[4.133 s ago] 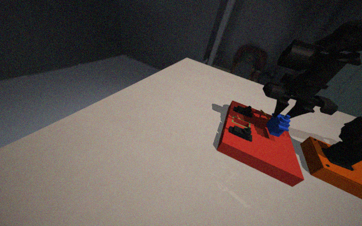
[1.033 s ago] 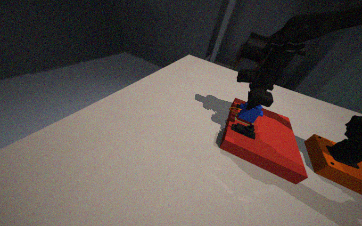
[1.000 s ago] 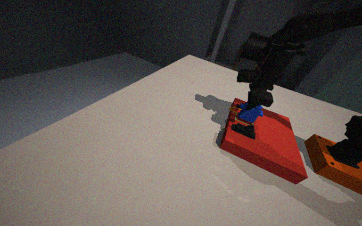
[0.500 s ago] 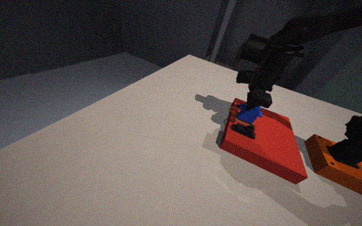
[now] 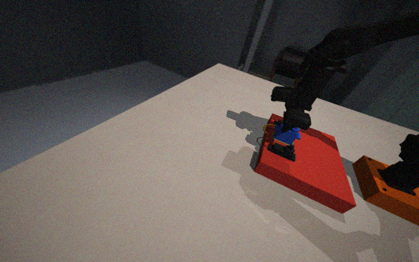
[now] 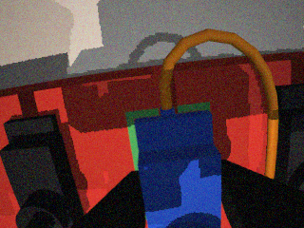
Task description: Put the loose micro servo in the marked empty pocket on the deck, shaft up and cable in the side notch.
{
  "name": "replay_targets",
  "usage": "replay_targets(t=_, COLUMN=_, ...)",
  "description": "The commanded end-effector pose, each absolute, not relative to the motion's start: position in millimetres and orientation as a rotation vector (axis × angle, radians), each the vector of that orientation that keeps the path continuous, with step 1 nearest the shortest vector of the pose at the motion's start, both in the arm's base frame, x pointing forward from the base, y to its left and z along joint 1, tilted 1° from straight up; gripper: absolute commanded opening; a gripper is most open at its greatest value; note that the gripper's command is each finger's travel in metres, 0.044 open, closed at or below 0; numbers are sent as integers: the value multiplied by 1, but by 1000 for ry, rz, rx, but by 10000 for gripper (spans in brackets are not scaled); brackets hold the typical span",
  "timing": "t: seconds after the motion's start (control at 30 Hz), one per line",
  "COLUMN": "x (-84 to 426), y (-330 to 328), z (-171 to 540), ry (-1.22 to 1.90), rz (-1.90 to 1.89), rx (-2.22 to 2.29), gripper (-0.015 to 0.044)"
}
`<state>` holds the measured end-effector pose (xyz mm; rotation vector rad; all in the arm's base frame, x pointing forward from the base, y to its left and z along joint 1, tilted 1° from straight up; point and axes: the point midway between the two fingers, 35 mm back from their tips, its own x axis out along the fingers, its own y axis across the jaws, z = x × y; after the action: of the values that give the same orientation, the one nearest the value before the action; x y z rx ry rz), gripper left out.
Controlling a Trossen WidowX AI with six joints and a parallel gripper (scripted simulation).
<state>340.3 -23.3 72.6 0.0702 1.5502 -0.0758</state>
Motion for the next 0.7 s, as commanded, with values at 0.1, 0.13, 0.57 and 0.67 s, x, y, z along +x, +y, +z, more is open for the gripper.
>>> replay_targets(t=0.1, x=340, y=-24, z=67, ry=1549, rz=-76, rx=69, gripper=0)
replay_targets(t=0.13, x=340, y=-24, z=65, ry=1549, rz=-76, rx=69, gripper=0)
replay_targets(t=0.57, x=341, y=-24, z=52, ry=1549, rz=-76, rx=69, gripper=0)
replay_targets(t=0.67, x=341, y=-24, z=49, ry=1549, rz=-76, rx=69, gripper=0)
